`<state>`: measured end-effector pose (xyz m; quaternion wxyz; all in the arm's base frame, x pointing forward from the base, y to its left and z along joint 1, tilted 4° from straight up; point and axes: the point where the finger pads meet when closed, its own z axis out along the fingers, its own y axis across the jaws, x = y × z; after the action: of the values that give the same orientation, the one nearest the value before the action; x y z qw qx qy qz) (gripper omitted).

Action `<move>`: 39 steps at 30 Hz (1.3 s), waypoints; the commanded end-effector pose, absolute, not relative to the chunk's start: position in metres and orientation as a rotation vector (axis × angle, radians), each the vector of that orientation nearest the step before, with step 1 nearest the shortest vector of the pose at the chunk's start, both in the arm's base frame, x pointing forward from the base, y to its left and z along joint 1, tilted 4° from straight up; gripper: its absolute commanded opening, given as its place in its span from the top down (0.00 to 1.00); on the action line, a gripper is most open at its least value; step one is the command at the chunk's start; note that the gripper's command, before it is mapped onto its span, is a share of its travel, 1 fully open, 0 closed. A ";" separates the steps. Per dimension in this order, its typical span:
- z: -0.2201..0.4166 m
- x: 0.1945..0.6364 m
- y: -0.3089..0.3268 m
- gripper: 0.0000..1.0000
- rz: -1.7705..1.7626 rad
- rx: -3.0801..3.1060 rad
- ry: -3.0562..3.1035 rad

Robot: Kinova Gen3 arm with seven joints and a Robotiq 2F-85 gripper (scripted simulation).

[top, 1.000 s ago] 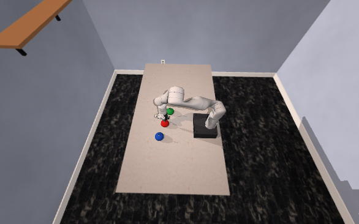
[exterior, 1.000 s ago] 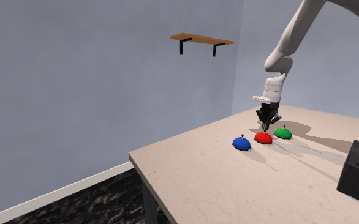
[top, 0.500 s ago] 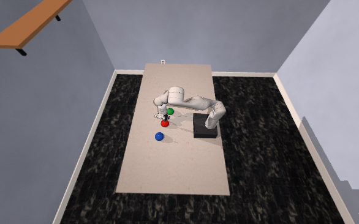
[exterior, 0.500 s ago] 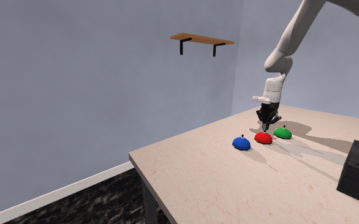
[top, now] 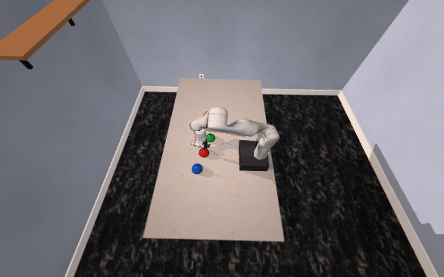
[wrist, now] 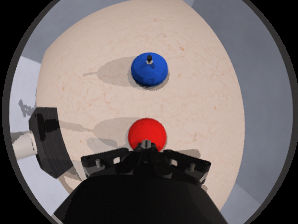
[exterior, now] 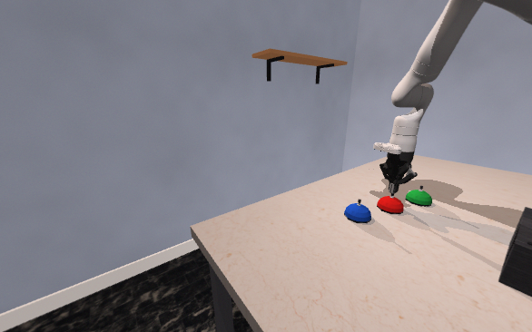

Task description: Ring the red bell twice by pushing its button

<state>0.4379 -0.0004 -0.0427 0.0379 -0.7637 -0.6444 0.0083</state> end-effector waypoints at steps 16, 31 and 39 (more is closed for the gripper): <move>-0.047 0.437 -0.001 1.00 0.026 -2.345 -1.976; -0.047 0.437 -0.001 1.00 0.026 -2.345 -1.976; -0.047 0.437 -0.001 1.00 0.026 -2.345 -1.976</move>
<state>0.4377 -0.0003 -0.0458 0.0378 -0.7638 -0.6443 0.0078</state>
